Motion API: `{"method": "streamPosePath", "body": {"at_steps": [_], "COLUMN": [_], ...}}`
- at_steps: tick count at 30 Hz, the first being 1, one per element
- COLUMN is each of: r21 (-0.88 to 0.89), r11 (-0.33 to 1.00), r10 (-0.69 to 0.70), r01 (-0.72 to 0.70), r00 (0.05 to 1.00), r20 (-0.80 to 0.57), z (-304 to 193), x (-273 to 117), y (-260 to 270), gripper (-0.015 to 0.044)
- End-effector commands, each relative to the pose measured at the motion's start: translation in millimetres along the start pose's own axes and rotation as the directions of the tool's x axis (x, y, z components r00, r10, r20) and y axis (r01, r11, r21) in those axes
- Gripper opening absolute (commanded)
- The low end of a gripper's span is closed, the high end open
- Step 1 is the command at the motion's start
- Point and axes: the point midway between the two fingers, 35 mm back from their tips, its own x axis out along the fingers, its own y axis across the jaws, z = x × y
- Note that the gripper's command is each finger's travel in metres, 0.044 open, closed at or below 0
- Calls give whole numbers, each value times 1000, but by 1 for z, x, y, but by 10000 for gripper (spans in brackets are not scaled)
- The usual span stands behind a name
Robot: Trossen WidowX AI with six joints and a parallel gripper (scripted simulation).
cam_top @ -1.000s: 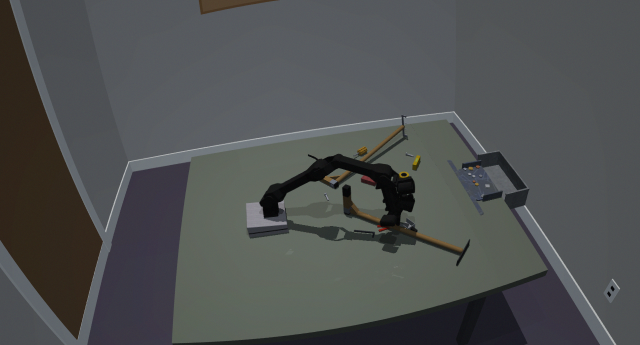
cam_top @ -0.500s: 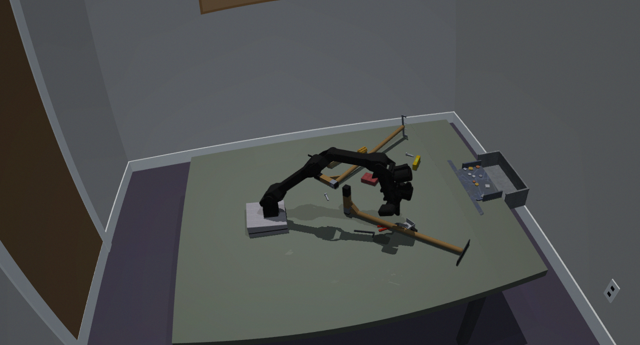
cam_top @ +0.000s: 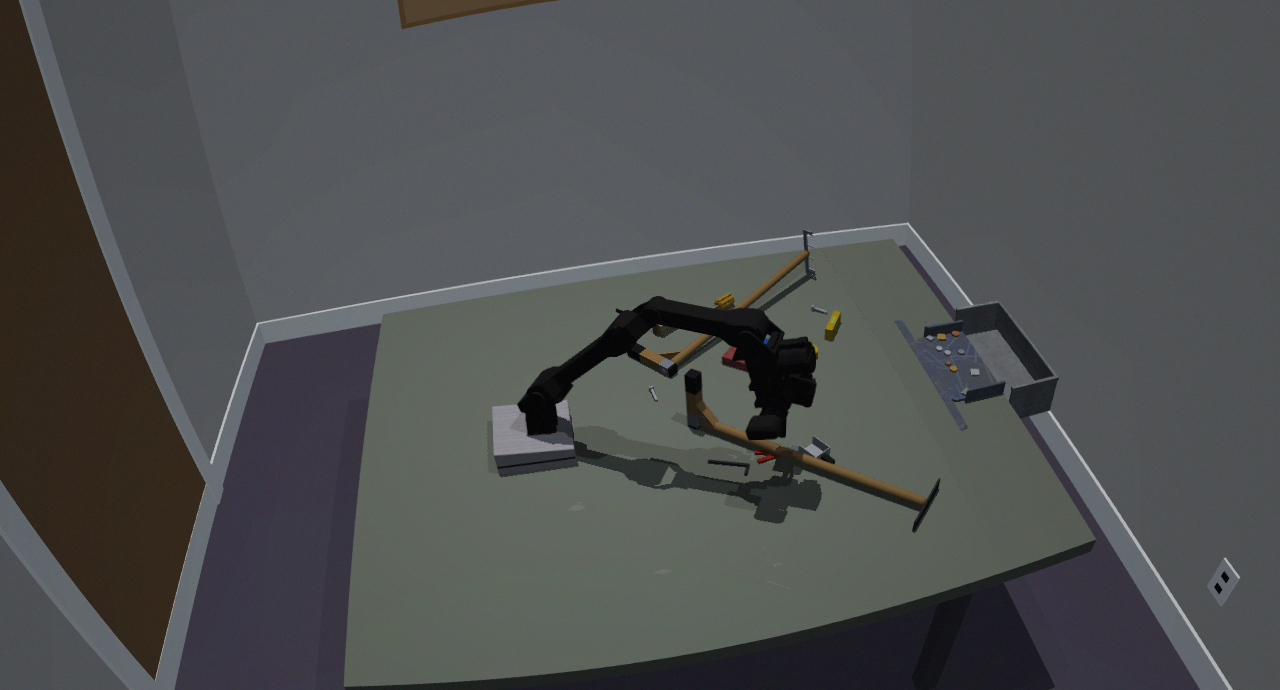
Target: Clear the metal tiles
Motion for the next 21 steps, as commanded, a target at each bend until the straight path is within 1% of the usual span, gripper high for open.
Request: {"method": "streamPosePath", "body": {"at_steps": [1, 21], "r21": [-18, -27], "r11": [1000, 1000], "r10": [10, 7], "r01": [-10, -8], "r00": [1000, 1000], "r20": [-9, -27], "z": [-2, -8], "x": [2, 53], "y": [4, 3], "gripper": [0, 0]}}
